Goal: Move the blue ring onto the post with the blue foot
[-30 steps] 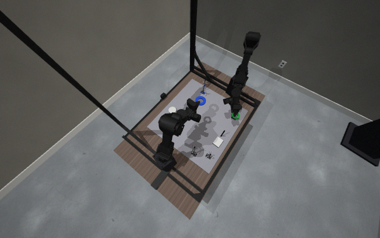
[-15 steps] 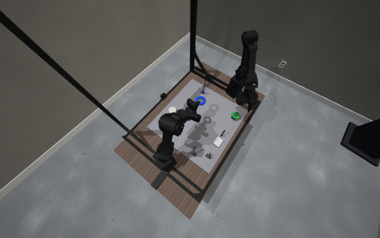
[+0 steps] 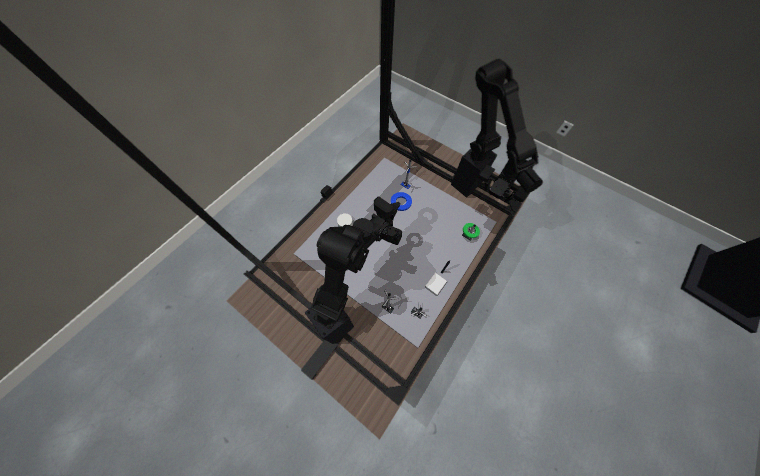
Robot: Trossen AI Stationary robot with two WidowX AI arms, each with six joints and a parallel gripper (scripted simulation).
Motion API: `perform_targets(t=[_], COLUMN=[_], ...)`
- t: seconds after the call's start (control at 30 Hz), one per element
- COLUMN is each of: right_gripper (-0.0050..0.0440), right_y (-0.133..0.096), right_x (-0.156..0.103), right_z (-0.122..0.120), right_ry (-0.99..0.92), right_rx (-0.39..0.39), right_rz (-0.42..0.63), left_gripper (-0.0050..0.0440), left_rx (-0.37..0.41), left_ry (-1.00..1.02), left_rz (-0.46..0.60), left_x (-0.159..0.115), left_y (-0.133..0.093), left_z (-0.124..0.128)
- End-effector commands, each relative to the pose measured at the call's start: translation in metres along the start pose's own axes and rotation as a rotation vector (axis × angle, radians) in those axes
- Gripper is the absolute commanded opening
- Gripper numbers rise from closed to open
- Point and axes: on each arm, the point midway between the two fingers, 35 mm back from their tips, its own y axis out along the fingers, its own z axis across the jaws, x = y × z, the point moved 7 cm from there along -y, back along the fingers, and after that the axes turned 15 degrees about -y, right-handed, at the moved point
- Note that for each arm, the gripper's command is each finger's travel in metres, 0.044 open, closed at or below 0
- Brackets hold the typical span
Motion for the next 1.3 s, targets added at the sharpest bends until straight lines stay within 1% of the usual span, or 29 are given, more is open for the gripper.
perform_targets(t=[0.0, 0.17, 0.67, 0.73, 1.2, 1.27], right_gripper=[0.0, 0.0, 0.0, 0.0, 0.0, 0.0], right_y=[0.0, 0.003, 0.062, 0.062, 0.114, 0.117], right_x=[0.0, -0.001, -0.027, -0.027, -0.053, -0.055], right_z=[0.0, 0.0, 0.009, 0.009, 0.016, 0.016], right_ry=[-0.005, -0.004, 0.01, 0.01, 0.023, 0.024], right_rx=[0.0, 0.001, 0.022, 0.022, 0.041, 0.042], right_rz=[0.002, 0.003, 0.033, 0.033, 0.062, 0.064], left_gripper=[0.04, 0.04, 0.04, 0.04, 0.04, 0.04], left_rx=[-0.017, -0.017, -0.017, -0.017, -0.017, -0.017], left_ry=[-0.032, -0.032, -0.032, -0.032, -0.032, -0.032], left_rz=[-0.002, -0.002, -0.002, -0.002, -0.002, -0.002], left_x=[-0.002, -0.002, -0.002, -0.002, -0.002, -0.002], left_y=[-0.005, -0.005, -0.005, -0.005, -0.005, -0.005], left_z=[0.0, 0.0, 0.0, 0.0, 0.0, 0.0])
